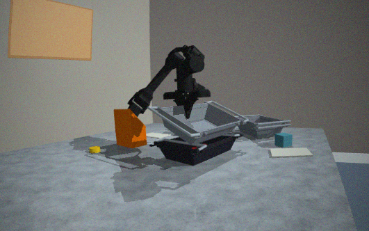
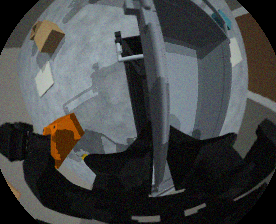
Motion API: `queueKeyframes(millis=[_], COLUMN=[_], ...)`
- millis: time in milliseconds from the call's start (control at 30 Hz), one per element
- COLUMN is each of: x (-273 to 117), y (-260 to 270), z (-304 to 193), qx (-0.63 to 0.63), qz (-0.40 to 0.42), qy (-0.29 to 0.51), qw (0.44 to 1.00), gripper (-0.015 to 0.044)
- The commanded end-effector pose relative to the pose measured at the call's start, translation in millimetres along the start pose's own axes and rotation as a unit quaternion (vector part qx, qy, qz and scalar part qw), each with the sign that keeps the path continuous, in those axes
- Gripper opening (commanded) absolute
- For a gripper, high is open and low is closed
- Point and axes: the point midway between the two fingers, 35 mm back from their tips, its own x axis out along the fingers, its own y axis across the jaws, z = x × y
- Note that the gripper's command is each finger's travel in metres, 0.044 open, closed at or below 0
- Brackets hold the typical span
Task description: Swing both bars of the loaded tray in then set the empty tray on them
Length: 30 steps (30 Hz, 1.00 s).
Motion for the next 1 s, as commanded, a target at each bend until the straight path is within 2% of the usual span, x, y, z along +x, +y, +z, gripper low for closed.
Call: queueKeyframes(millis=[0, 967], x=[4, 18], y=[4, 13], z=[2, 3], qx=[0.0, 0.0], qz=[0.007, 0.007], qy=[-0.001, -0.001], qw=[1.0, 1.0], gripper=[0.0, 0.0])
